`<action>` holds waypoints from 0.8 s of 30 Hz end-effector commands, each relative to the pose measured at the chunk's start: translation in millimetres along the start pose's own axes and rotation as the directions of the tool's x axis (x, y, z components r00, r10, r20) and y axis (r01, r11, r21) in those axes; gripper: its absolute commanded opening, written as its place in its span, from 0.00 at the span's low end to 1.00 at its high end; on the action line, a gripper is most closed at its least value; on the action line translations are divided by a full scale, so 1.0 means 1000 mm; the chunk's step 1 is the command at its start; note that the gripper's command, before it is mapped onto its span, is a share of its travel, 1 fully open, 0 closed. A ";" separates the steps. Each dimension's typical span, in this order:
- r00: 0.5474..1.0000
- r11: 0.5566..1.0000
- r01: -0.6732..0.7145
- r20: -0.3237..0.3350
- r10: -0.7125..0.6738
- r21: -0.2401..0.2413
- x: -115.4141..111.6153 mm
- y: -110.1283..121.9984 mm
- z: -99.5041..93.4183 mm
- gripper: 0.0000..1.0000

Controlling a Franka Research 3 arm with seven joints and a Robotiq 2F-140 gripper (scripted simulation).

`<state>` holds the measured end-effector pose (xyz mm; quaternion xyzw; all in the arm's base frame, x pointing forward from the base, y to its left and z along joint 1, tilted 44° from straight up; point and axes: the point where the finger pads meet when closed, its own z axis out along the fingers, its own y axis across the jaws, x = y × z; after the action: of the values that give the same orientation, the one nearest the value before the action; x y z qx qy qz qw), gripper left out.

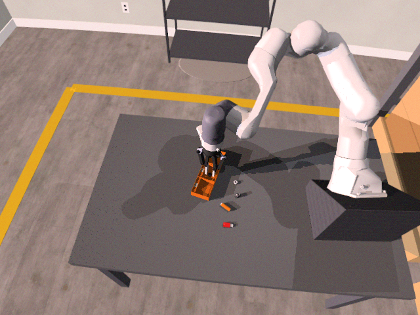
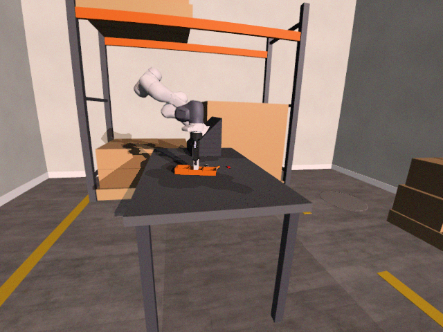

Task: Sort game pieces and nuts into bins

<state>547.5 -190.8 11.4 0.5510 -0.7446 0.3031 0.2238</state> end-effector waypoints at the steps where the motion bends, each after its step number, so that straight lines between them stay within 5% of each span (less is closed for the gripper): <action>1: 1.000 1.000 -0.003 0.000 0.003 0.000 0.000 0.000 -0.003 0.19; 24: 1.000 1.000 -0.003 0.000 0.003 0.000 0.000 0.000 -0.038 0.19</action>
<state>547.8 -172.9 31.5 0.5467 -0.7481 0.3040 0.2215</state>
